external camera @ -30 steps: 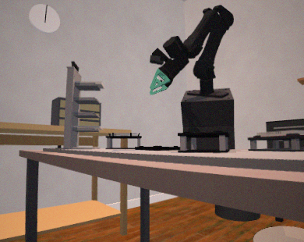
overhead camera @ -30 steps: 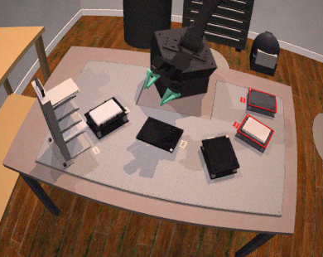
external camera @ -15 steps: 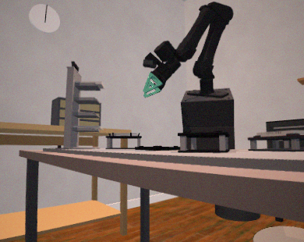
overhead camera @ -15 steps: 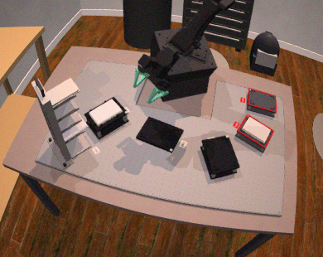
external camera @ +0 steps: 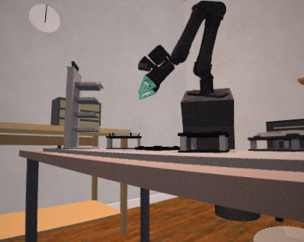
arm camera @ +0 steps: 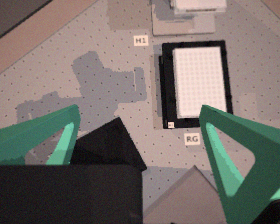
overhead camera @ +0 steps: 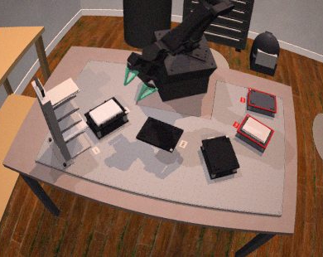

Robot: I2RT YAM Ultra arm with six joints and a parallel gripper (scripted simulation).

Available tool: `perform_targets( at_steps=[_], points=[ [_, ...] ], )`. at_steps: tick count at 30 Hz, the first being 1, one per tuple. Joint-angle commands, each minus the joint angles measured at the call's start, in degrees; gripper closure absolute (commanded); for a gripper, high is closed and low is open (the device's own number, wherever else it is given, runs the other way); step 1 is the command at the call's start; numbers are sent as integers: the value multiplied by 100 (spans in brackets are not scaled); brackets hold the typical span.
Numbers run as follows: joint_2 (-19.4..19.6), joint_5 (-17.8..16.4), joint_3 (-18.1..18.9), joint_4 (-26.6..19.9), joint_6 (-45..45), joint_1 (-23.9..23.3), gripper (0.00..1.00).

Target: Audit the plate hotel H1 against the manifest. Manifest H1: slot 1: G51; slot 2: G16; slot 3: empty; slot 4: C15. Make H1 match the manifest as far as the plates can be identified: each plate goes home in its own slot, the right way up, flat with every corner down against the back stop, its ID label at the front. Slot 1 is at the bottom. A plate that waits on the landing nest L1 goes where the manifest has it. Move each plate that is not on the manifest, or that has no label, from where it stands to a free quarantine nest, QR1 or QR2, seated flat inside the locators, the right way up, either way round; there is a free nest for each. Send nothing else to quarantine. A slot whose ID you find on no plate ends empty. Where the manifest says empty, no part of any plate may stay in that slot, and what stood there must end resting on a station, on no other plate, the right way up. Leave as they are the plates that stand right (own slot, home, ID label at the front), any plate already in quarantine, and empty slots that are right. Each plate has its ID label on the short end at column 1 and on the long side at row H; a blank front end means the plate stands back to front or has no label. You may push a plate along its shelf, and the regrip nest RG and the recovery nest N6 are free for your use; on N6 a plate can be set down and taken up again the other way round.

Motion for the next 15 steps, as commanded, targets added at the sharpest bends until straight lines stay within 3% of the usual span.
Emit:
perform_targets(
  at_steps=[1,4,15],
  points=[
    [157,-348,110,378,-252,-273,0],
    [236,-419,129,424,-299,-357,0],
    [1105,-1115,411,841,-790,-1193,0]
  ],
)
